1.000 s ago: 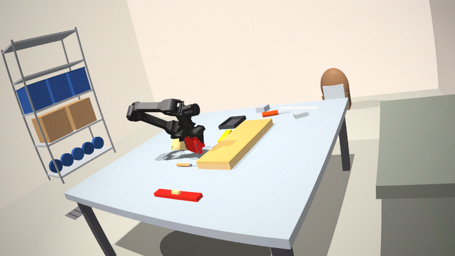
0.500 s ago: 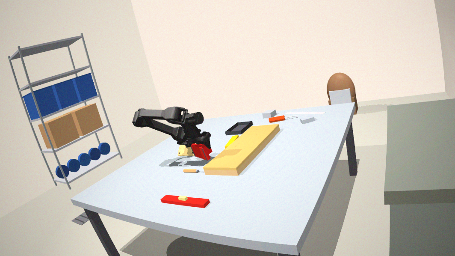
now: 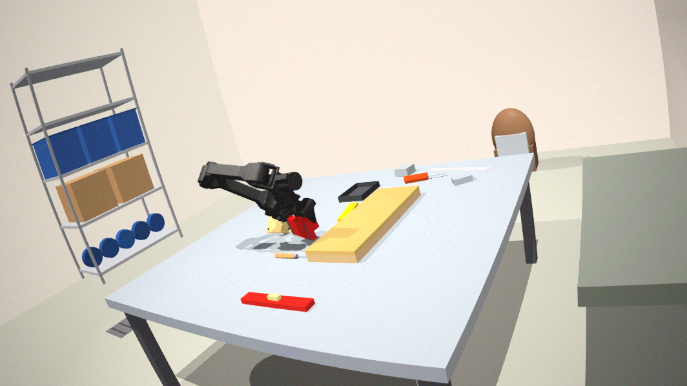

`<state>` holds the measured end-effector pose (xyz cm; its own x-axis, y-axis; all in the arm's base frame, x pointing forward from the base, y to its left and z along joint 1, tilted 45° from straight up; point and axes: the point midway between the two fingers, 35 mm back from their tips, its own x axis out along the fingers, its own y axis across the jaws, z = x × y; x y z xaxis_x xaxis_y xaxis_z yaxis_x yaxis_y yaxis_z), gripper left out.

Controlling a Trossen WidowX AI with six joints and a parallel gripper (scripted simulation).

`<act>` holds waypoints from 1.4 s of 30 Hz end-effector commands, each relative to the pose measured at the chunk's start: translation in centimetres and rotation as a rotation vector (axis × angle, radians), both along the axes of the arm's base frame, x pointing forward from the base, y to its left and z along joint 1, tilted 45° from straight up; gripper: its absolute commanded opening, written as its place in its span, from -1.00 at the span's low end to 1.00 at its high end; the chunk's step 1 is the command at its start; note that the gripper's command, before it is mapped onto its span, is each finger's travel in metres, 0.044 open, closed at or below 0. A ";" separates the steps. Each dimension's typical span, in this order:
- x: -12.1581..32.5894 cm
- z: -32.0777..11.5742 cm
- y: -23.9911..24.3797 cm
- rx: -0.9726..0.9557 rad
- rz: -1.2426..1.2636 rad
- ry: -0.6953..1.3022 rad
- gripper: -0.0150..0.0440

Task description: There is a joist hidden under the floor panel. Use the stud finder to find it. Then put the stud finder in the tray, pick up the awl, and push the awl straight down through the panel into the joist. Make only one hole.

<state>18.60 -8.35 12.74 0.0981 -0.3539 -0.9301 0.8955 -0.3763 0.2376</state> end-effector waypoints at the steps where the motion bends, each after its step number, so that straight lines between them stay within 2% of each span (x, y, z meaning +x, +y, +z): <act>1: 0.0 0.2 0.0 0.020 0.011 -0.018 -0.49; 42: -0.2 0.3 -0.4 0.187 0.063 -0.086 -0.49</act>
